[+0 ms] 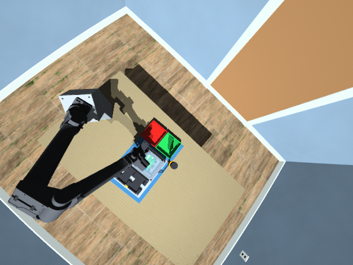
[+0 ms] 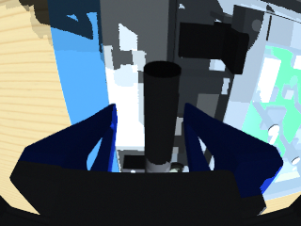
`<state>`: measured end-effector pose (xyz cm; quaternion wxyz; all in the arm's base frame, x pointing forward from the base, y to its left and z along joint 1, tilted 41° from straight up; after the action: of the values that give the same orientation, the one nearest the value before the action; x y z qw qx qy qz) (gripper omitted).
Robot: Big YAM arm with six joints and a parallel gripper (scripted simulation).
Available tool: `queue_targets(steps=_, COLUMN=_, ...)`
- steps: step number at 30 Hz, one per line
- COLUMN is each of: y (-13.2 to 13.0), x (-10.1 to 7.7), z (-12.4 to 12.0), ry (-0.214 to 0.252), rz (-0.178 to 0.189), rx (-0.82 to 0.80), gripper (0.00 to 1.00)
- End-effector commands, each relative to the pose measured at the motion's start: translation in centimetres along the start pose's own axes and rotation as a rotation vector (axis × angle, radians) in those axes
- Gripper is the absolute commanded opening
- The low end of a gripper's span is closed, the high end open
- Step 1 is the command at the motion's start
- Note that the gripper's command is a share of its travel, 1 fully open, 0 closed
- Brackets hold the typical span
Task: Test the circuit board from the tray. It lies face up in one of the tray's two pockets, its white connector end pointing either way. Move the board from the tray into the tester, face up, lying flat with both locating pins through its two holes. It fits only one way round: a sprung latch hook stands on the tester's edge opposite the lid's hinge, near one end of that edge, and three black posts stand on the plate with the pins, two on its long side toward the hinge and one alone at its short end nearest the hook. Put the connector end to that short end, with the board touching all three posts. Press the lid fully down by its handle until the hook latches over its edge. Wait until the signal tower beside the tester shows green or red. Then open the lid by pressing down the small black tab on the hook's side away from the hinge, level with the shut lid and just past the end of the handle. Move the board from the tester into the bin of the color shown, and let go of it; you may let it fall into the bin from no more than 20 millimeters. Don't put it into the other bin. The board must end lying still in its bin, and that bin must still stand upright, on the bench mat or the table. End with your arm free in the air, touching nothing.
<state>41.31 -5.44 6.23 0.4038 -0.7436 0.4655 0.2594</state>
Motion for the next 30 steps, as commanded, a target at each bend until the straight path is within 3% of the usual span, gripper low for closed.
queue_targets(steps=1, y=-1.1, x=-0.6, z=-1.3, ry=0.012, rz=-0.021, rx=0.037, gripper=0.48)
queue_targets(steps=3, y=-1.4, x=-1.7, z=-0.1, ry=0.002, rz=-0.034, rx=0.013, gripper=0.48)
queue_targets(steps=5, y=-0.7, x=-2.4, z=0.1, ry=-0.001, rz=-0.022, rx=0.006, gripper=0.48)
queue_targets(steps=16, y=-0.8, x=-8.6, z=0.0, ry=-0.001, rz=-0.027, rx=0.01, gripper=0.48)
queue_targets(steps=18, y=-0.8, x=-8.6, z=0.0, ry=-0.001, rz=-0.027, rx=0.01, gripper=0.48)
queue_targets(steps=26, y=-1.5, x=-12.2, z=-0.3, ry=0.001, rz=-0.042, rx=0.02, gripper=0.48)
queue_targets(steps=29, y=-1.7, x=-12.7, z=-0.4, ry=0.001, rz=-0.047, rx=0.023, gripper=0.48)
queue_targets(steps=30, y=-1.6, x=-12.2, z=0.0, ry=-0.001, rz=-0.029, rx=0.012, gripper=0.48)
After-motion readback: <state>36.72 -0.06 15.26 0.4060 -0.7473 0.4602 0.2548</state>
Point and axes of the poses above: the point where the finger pads meet when closed, its own x axis out along the fingers, its own y axis across the jaws, z = x × y, the point moved 9 cm from there along -x, back along the fingers, and after that the axes turned 11 degrees about -x, right-handed, at the moved point
